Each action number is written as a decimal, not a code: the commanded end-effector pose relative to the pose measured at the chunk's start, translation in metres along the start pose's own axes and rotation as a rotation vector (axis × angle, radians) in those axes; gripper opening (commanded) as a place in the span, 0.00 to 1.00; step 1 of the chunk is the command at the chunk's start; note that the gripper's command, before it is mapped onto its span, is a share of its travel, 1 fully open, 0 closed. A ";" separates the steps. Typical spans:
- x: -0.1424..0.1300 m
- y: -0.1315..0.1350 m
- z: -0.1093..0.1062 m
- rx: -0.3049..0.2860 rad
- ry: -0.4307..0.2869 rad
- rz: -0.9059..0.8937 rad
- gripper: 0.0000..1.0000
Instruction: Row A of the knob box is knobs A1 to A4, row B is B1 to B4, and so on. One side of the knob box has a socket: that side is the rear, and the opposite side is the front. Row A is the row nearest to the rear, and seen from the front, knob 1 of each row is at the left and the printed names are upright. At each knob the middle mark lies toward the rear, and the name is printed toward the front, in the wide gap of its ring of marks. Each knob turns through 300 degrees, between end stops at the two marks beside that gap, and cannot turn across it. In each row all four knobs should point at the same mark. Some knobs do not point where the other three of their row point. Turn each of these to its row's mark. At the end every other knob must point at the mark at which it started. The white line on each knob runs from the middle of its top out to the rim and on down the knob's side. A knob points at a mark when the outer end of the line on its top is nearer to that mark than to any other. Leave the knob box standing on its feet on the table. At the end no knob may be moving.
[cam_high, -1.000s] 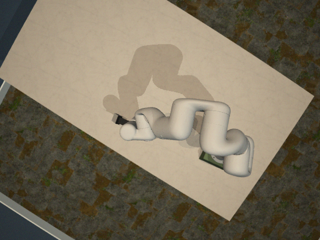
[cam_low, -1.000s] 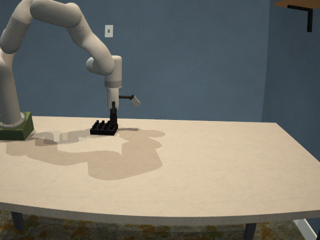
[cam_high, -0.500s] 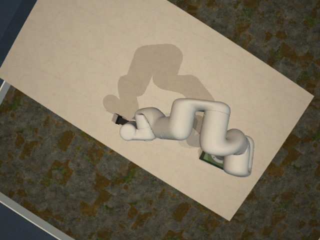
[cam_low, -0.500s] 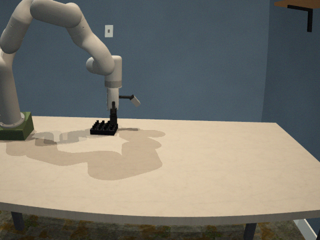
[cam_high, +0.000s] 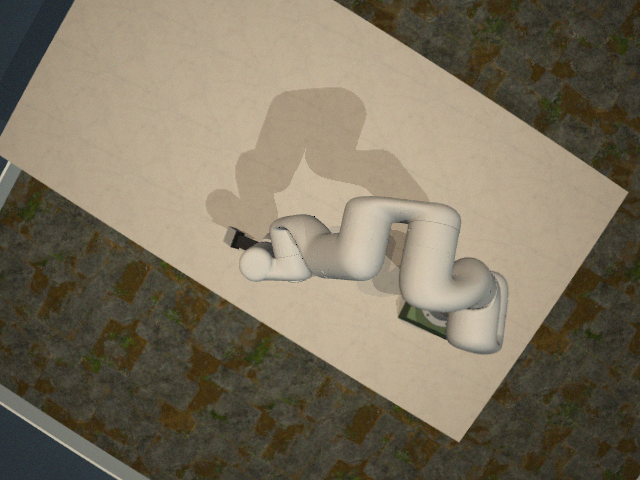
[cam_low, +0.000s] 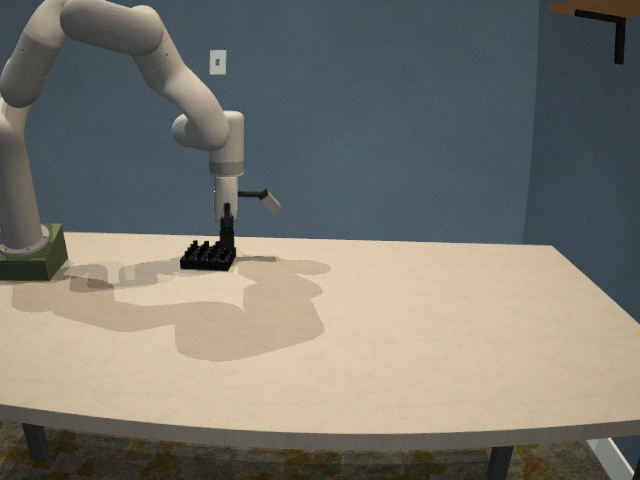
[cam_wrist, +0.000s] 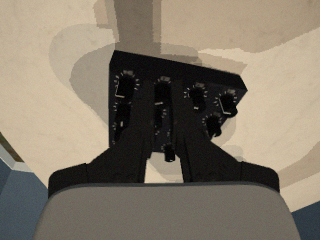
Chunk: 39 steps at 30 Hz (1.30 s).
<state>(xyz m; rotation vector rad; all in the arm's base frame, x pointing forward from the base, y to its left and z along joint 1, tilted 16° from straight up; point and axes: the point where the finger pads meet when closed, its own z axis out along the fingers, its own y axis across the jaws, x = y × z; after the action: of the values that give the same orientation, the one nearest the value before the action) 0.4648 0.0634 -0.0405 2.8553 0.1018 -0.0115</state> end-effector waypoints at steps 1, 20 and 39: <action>0.002 -0.001 -0.002 0.001 0.004 0.000 0.08; 0.002 -0.001 -0.002 0.001 0.004 0.001 0.08; 0.002 -0.001 -0.002 0.002 0.004 0.289 0.08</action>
<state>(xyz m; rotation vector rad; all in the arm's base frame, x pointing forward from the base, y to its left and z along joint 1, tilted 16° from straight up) 0.4648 0.0634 -0.0405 2.8523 -0.2325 0.0312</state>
